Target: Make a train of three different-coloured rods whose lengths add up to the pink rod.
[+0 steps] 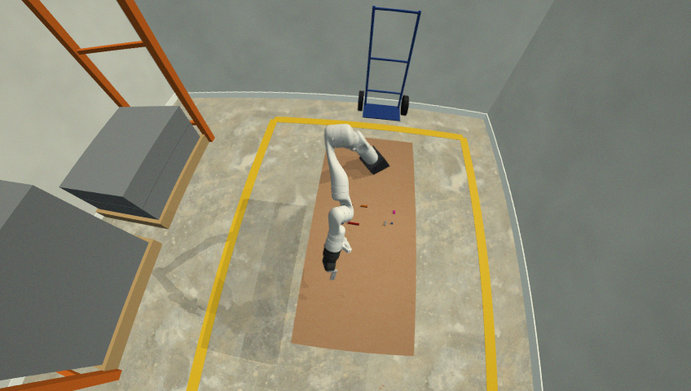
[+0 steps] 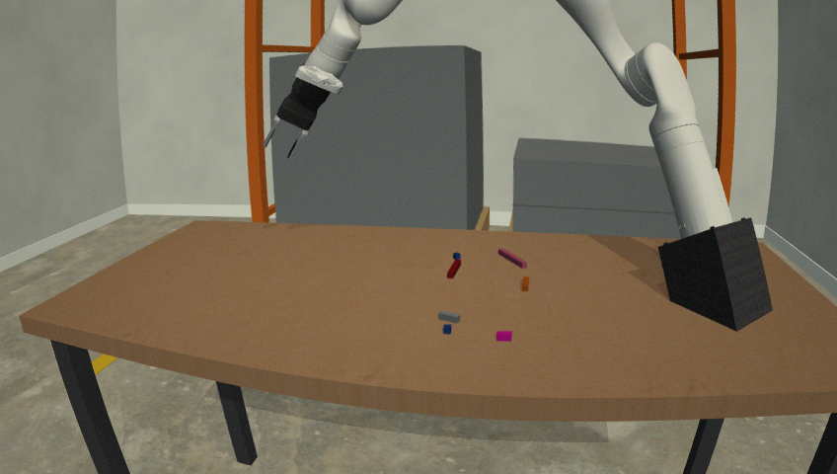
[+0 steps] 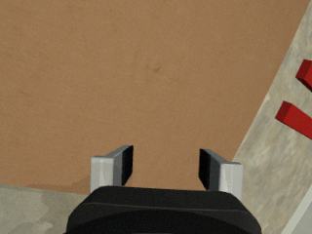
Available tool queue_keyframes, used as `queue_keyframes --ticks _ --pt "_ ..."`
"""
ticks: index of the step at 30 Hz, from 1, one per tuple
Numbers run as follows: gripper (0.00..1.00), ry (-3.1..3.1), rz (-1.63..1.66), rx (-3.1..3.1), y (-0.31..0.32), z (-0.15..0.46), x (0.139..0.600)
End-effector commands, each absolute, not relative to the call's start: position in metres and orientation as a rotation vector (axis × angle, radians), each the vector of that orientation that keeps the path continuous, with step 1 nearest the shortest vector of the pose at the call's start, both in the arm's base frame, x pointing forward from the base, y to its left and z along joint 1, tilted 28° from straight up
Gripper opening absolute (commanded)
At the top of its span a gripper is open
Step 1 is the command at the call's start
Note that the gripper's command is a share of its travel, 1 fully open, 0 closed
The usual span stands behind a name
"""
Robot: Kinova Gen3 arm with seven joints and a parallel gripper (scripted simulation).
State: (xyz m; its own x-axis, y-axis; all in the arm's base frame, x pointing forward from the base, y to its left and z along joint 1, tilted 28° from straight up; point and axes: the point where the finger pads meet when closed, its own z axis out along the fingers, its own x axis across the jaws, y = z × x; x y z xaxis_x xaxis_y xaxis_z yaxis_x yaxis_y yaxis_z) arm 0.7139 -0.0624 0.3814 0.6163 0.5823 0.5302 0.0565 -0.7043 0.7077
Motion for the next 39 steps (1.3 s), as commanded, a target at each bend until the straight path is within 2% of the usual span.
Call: queue_keyframes --ticks 1,9,11,26,28,39 --pt "1.00 0.501 1.027 2.235 -0.032 0.354 0.707" --pt "1.00 0.328 1.030 2.436 0.024 0.284 0.674" --pt "1.00 0.328 1.030 2.436 0.024 0.284 0.674" --pt "1.00 -0.169 0.895 2.732 0.107 0.156 0.570" --pt "1.00 -0.169 0.895 2.732 0.107 0.156 0.570" --pt "1.00 -0.610 0.740 2.770 0.130 0.086 0.474"
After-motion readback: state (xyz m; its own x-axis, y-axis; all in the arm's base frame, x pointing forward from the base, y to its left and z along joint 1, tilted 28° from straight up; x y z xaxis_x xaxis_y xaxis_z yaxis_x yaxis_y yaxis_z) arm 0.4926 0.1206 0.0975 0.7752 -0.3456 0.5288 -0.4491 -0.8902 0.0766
